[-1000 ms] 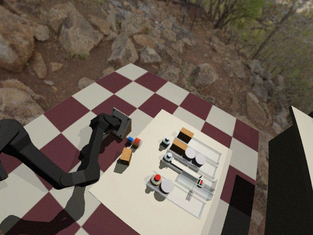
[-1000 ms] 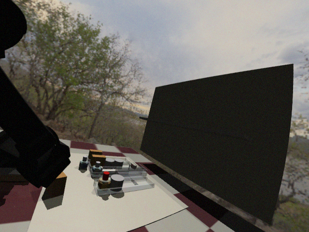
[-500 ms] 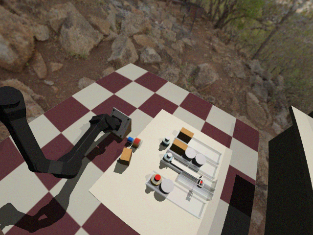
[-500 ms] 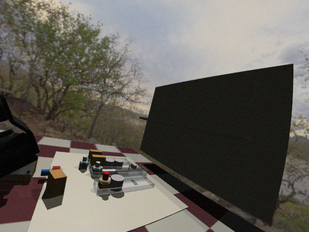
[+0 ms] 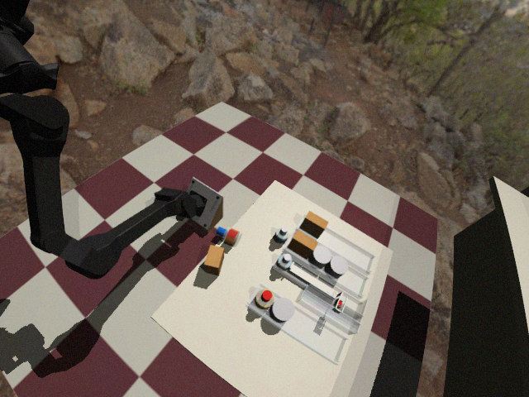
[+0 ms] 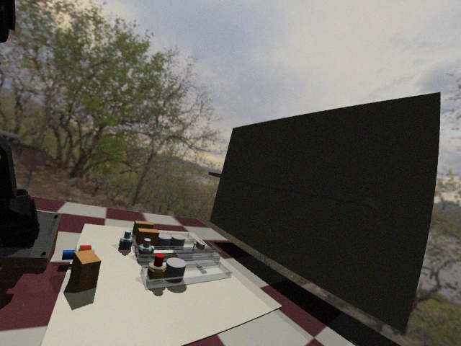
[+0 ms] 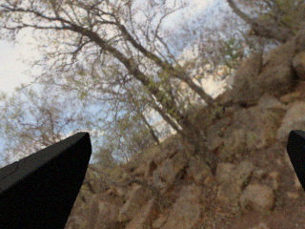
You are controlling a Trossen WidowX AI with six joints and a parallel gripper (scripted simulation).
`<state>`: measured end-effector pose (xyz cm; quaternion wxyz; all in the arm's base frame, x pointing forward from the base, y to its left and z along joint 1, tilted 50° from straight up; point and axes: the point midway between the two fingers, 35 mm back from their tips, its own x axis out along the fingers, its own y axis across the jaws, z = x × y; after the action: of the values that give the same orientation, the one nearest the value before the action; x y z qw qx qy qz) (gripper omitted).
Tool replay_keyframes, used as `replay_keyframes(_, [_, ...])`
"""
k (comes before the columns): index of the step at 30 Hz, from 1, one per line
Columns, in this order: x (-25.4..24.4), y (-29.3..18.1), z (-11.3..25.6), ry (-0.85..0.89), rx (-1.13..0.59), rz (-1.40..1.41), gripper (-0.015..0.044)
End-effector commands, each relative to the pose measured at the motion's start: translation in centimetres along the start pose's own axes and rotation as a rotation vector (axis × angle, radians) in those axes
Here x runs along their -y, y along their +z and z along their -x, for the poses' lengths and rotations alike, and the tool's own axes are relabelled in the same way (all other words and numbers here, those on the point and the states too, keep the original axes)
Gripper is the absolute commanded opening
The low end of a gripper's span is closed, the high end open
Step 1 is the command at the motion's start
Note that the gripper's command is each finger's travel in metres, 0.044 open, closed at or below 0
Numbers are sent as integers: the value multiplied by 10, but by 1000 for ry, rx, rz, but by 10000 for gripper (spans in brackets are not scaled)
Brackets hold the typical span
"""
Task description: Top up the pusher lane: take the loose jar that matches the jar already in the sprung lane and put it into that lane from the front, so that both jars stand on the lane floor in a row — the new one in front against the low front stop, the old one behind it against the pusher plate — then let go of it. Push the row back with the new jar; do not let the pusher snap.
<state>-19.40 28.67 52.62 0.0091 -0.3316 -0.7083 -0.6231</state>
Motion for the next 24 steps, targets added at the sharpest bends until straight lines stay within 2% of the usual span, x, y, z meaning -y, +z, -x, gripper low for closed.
replay_keyframes(1, [8, 34, 4, -22, 100, 2, 440])
replay_keyframes(15, [48, 168, 46, -160, 515, 13, 440])
replay_keyframes(24, [75, 242, 105, -239, 786, -28, 440])
